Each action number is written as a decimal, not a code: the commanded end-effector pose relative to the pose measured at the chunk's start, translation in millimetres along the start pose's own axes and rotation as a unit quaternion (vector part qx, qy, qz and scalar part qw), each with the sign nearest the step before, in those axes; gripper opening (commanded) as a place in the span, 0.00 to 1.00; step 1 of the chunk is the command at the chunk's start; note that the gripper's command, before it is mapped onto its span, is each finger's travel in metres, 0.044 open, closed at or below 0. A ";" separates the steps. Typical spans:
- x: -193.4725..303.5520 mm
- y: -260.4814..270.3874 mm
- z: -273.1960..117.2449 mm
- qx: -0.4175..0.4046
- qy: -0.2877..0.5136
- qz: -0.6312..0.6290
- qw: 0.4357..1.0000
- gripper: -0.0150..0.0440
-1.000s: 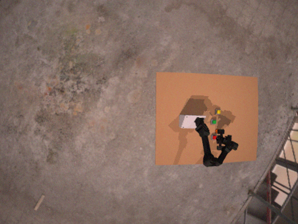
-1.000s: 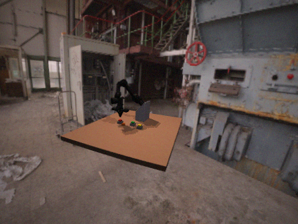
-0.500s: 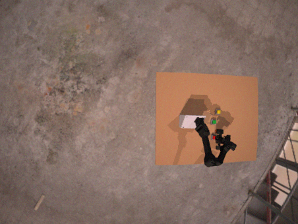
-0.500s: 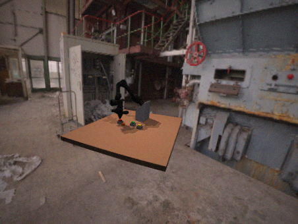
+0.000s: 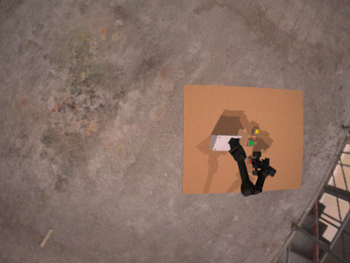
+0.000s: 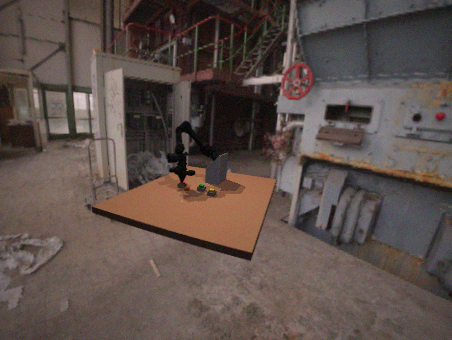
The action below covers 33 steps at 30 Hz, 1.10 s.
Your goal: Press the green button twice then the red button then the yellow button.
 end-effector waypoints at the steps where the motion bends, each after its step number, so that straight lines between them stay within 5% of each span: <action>1: 1.5 1.0 2.3 -0.003 0.002 -0.003 1.000 0.29; 14: 0.5 0.6 -0.5 0.000 0.001 -0.001 1.000 0.29; 33: 0.3 0.6 -93.3 -0.005 0.003 -0.003 1.000 0.29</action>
Point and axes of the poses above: the point midway between the two fingers, 35 mm back from their tips, its own z axis out along the fingers, its own y axis across the jaws, x = y × z, the point moved 5 cm from there along -z, back along the fingers, and after that the axes turned 12 degrees about z, right-handed, at the moved point
